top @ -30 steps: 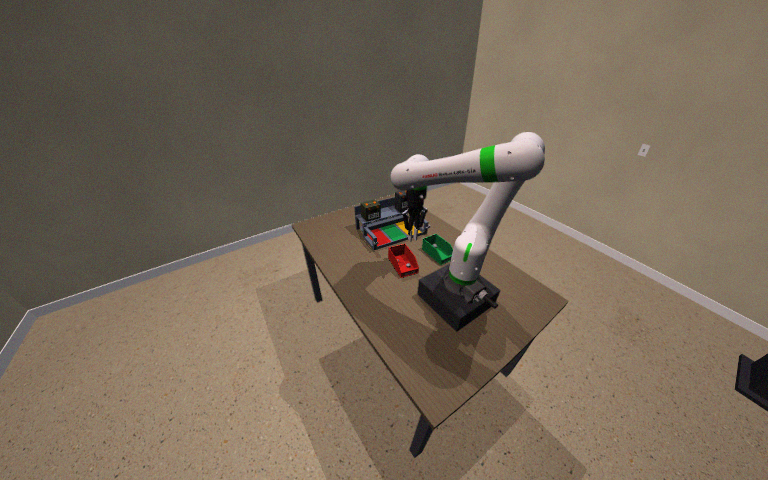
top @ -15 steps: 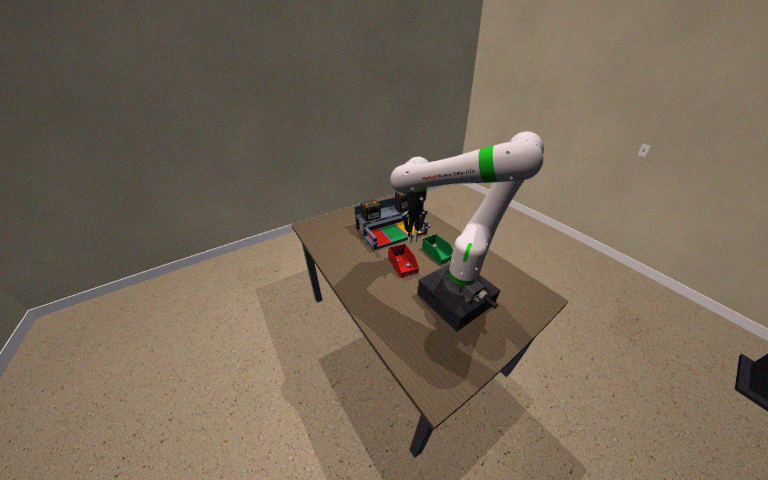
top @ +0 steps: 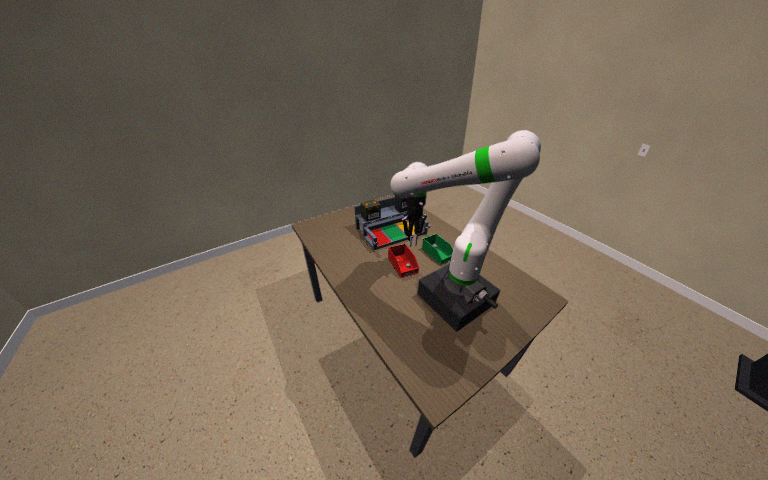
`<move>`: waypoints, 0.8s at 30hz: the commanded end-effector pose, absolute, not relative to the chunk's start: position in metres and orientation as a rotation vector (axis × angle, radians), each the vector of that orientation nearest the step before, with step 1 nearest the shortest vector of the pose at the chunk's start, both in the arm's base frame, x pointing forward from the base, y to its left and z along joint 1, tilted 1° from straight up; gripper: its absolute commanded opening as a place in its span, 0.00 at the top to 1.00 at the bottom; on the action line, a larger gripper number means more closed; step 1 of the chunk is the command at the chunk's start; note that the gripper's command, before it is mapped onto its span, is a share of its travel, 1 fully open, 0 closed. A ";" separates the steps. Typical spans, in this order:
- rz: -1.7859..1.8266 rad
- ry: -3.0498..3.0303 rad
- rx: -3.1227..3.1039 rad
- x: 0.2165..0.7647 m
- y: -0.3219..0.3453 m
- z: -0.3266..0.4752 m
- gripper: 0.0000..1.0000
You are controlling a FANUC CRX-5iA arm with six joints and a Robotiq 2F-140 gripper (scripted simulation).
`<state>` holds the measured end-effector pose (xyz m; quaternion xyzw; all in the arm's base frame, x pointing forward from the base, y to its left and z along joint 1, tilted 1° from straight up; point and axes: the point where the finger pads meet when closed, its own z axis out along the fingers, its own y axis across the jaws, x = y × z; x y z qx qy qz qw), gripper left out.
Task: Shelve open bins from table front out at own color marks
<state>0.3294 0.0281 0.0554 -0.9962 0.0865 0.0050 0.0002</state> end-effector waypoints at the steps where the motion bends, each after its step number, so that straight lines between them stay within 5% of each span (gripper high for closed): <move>1: 0.015 0.272 -3.129 0.330 0.028 0.048 0.85; 24: 0.015 0.272 -3.129 0.329 0.028 0.022 0.85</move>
